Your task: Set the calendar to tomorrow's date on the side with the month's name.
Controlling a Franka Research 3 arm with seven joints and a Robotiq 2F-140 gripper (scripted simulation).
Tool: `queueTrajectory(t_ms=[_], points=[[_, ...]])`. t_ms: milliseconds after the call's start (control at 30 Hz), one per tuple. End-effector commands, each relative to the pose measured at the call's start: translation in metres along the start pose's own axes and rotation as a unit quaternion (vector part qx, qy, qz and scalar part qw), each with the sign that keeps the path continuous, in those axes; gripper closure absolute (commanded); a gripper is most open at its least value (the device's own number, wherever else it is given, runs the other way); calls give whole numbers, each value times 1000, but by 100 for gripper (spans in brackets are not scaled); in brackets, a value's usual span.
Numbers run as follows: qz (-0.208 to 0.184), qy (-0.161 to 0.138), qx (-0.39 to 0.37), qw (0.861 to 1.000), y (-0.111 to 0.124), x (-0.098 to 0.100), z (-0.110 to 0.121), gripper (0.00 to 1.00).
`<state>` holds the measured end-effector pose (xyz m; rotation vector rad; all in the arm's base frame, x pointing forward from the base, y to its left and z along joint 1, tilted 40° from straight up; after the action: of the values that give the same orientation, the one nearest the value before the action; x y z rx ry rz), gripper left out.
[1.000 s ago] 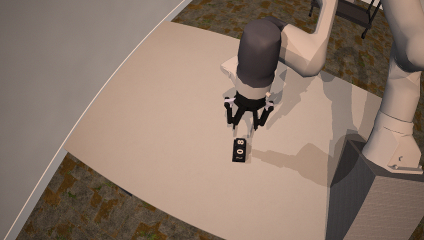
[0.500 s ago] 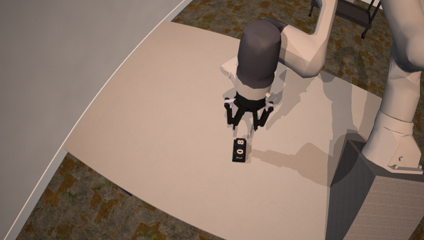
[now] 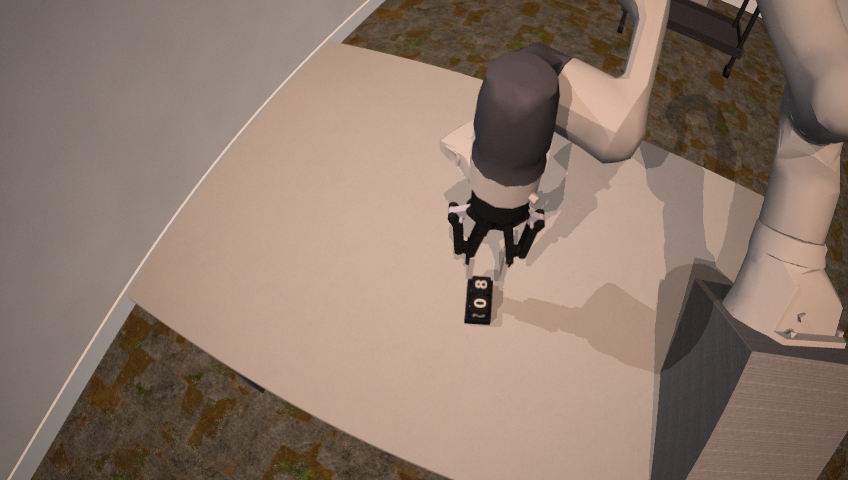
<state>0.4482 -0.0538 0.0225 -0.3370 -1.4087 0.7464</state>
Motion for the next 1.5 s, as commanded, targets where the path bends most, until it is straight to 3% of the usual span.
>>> queueTrajectory(t_ms=[0, 533, 1467], points=[[-1, -3, -5, 1000, -1, -5, -1, 71], [-1, -3, -5, 1000, -1, -27, -2, 71], [-1, -3, -5, 1000, -1, -36, -3, 71]])
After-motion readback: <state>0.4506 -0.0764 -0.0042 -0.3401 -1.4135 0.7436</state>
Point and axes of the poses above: the point where the finger pads meet when closed, its own x axis back along the fingers, its own z axis across the jaws, y = z × x, the point moved 8 cm from there along x, back along the fingers, and after that the axes turned 7 degrees about x, right-handed, at the moved point
